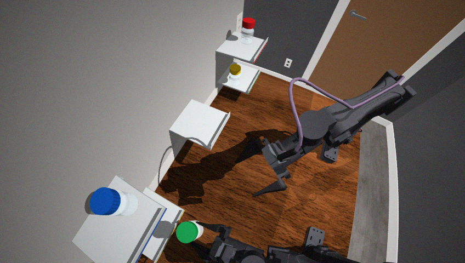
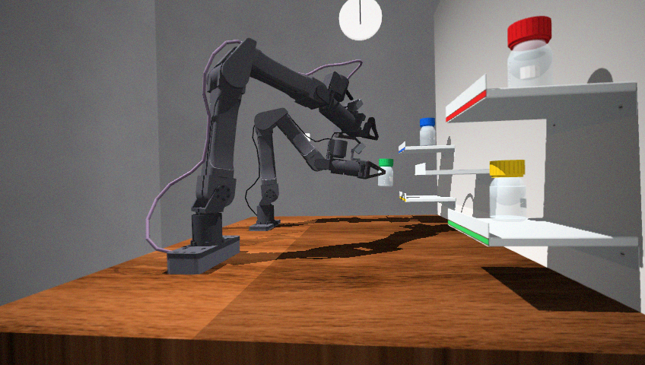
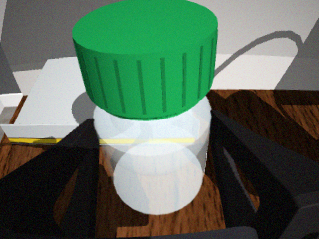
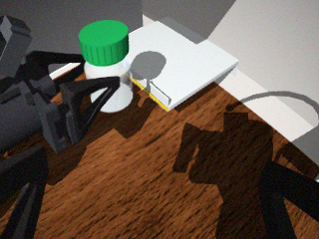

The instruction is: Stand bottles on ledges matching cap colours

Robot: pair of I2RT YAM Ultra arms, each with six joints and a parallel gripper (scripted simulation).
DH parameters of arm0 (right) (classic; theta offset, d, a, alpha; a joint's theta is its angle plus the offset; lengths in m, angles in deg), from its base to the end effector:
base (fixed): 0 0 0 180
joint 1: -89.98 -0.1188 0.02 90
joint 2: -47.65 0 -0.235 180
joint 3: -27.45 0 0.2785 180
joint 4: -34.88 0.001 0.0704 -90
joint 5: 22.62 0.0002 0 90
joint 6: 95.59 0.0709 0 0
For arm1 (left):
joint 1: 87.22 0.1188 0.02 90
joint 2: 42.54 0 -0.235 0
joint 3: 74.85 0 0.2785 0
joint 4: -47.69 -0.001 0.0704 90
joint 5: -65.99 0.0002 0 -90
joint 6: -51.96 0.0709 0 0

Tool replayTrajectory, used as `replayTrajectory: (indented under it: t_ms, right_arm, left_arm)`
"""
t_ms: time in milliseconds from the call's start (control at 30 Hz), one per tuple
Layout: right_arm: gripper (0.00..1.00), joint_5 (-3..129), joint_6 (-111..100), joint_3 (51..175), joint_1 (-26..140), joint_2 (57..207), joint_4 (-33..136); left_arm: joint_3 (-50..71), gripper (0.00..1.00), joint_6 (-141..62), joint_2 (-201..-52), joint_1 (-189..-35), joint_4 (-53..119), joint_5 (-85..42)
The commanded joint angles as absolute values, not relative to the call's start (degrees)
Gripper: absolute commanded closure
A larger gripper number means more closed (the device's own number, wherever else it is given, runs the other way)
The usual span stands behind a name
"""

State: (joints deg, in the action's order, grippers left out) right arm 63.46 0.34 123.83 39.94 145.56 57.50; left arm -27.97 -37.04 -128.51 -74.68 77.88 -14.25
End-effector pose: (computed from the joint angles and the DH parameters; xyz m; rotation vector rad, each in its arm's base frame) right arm 0.2906 0.3559 0.2862 -0.8155 1.8914 0.6879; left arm 0.3520 0.0670 0.1557 -0.0479 1.7233 0.0276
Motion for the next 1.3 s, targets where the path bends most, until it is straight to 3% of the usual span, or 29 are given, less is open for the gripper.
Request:
replayTrajectory:
  t_ms: [0, 333, 800, 1033, 1267]
  right_arm:
    - [0.0, 64.01, 0.39, 125.32, 40.8, 144.34, 60.98]
    - [0.0, 63.21, -0.07, 126.54, 45.42, 133.61, 77.03]
    - [0.0, 63.49, -0.16, 130.45, 57.44, 105.04, 104.26]
    - [0.0, 61.77, -0.95, 131.72, 60.05, 103.85, 105.45]
    - [0.0, 61.63, -0.96, 131.73, 60.19, 103.89, 105.51]
  left_arm:
    - [-27.67, 0.5, -36.77, -126.64, -74.33, 80.54, -13.71]
    - [-27.65, 0.5, -36.96, -127.18, -74.32, 79.8, -14.12]
    - [-27.65, 0.5, -36.96, -127.18, -74.32, 79.8, -14.12]
    - [-27.64, 0.5, -36.95, -127.2, -74.31, 79.42, -13.69]
    - [-23.85, 0.5, -37.14, -122.56, -74.33, 64.63, -13.73]
